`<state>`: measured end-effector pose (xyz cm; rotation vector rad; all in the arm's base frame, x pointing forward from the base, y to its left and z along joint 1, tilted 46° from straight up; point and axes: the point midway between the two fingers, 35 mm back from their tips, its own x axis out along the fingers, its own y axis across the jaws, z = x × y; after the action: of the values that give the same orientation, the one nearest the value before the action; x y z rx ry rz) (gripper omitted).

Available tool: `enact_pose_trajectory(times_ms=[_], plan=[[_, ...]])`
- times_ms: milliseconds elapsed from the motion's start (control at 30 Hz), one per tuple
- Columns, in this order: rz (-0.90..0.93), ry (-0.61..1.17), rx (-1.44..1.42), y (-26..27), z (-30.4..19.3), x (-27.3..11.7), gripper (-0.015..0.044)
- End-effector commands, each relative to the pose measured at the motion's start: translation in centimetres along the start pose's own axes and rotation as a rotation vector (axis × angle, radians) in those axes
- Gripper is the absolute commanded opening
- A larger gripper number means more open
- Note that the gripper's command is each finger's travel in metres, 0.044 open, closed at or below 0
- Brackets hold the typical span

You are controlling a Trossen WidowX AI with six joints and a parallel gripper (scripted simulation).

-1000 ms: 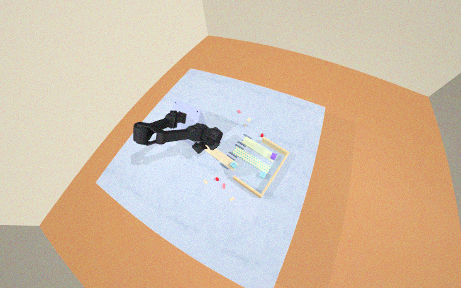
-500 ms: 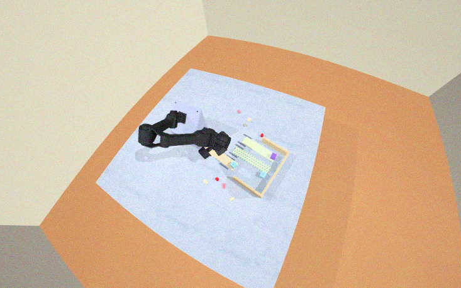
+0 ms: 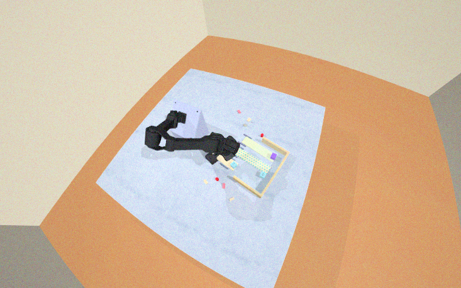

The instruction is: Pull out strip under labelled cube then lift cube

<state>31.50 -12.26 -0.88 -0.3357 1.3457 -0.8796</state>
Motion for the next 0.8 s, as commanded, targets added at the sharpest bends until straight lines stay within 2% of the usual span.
enact_pose_trajectory(times_ms=[0, 567, 767], plan=[[-0.004, 0.001, -0.007, 0.2, 1.5, 0.0, 0.0440], [-0.004, -0.002, -0.004, 1.2, 7.7, -0.4, 0.0440], [-0.004, -0.002, -0.004, 1.2, 7.7, 0.3, 0.0282]])
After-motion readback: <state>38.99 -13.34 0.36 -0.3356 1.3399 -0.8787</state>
